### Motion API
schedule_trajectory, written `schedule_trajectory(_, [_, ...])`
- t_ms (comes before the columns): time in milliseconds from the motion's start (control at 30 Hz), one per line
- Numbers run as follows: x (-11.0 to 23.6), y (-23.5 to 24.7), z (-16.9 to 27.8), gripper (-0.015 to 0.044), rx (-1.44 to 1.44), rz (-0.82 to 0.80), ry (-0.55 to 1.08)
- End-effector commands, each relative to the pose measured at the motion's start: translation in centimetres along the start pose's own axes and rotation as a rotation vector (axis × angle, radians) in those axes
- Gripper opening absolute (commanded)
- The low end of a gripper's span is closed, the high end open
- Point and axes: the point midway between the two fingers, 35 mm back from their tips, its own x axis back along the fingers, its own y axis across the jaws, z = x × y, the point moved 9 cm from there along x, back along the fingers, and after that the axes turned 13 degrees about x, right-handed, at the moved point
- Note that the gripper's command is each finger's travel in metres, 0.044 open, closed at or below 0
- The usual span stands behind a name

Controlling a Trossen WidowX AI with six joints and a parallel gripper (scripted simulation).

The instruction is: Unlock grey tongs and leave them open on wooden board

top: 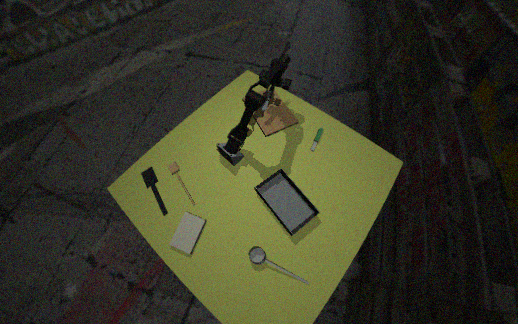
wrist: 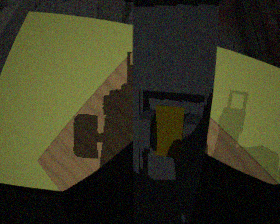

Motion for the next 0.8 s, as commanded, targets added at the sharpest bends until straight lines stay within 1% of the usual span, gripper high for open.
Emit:
schedule_trajectory(0, [0.7,-0.3,0.3,-0.015,-0.027,0.006,-0.078])
schedule_trajectory(333, [1.8,-0.7,1.4,-0.015,-0.042,0.029,-0.286])
schedule_trajectory(767, [3.4,-0.3,3.3,-0.015,0.047,0.06,-0.528])
